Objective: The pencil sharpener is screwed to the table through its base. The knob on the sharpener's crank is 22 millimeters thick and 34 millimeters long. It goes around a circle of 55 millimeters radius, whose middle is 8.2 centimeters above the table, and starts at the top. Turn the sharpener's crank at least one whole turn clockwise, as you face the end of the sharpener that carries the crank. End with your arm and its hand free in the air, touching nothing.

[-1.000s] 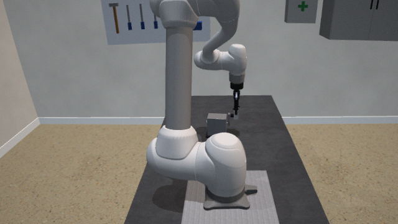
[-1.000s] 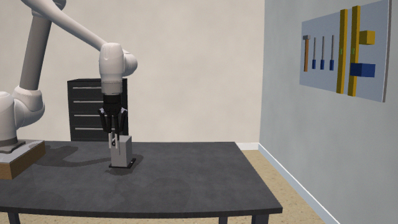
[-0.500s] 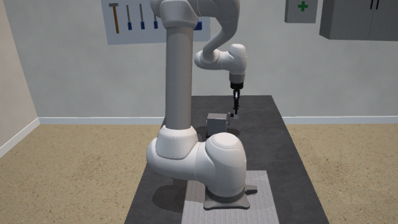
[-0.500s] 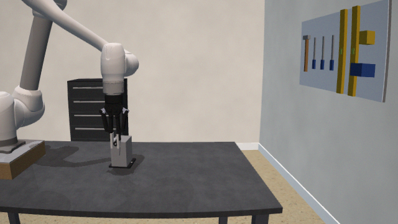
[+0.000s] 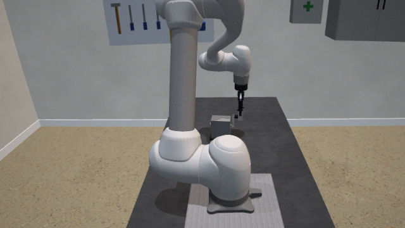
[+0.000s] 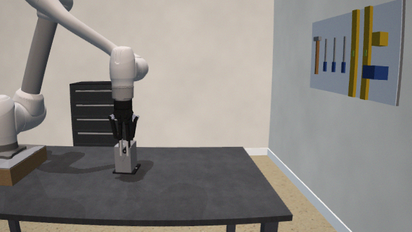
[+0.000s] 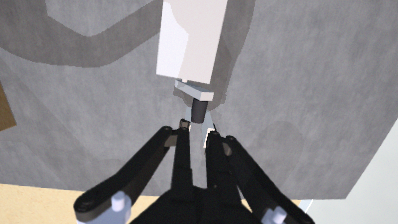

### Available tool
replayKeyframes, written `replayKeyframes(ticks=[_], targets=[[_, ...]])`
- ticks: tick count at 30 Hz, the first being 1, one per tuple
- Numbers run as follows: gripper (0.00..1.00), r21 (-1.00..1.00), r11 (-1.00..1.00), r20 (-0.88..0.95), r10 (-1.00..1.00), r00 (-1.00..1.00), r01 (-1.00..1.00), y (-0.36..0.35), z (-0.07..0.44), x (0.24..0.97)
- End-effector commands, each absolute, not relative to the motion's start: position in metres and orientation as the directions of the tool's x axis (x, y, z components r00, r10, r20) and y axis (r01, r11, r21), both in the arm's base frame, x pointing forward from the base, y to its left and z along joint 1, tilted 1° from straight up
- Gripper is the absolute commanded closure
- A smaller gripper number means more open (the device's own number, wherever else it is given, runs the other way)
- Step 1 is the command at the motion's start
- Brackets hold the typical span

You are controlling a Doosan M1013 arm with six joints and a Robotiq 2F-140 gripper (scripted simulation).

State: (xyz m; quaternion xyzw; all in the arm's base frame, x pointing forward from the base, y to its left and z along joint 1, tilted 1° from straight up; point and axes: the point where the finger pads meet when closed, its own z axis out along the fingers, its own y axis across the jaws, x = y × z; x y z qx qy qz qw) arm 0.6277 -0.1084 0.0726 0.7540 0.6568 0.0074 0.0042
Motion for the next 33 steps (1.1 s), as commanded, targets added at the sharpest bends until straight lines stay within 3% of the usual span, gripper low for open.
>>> replayKeyframes(ticks=[1, 33], targets=[[1.00, 0.016, -0.137, 0.006, 0.991, 0.137, 0.990, -0.109, 0.070, 0.632], [1.00, 0.016, -0.137, 0.006, 0.991, 0.137, 0.990, -0.112, 0.033, 0.653]])
